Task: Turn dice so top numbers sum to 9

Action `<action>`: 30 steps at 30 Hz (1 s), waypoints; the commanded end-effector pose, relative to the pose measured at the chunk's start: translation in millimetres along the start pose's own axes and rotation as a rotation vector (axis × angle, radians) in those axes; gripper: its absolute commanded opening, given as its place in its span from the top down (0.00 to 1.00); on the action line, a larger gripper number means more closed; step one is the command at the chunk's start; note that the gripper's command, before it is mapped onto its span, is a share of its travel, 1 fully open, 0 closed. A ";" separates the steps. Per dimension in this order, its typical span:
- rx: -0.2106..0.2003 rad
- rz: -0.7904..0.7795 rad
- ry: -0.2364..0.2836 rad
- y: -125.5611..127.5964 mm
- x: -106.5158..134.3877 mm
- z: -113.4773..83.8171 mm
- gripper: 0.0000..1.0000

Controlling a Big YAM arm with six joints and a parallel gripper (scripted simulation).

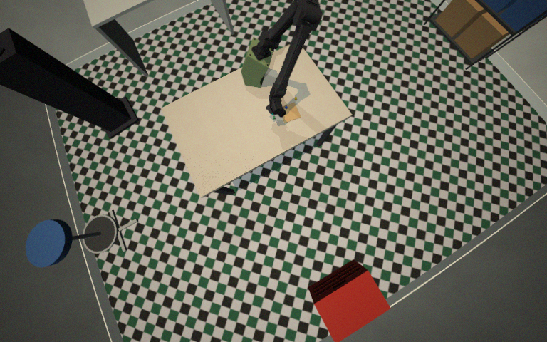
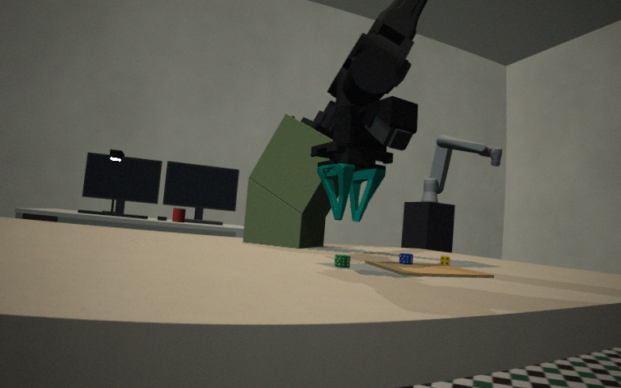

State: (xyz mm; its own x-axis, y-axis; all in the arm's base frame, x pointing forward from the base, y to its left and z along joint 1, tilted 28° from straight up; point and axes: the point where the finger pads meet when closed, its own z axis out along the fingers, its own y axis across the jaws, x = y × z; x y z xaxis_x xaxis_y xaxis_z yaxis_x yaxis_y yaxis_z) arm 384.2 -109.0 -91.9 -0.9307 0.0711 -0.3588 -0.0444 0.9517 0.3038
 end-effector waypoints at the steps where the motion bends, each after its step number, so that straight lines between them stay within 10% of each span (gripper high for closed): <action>1: 0.013 0.006 -0.024 -7.4 -12.3 4.5 0.70; 30: 0.016 0.022 -0.025 -12.9 -8.4 36.5 0.70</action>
State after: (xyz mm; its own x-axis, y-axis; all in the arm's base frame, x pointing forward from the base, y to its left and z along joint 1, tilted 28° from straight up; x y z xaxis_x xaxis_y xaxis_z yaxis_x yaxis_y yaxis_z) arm 396.7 -99.8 -125.0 -0.9314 0.0722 -0.3569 -0.0428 0.9516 0.3042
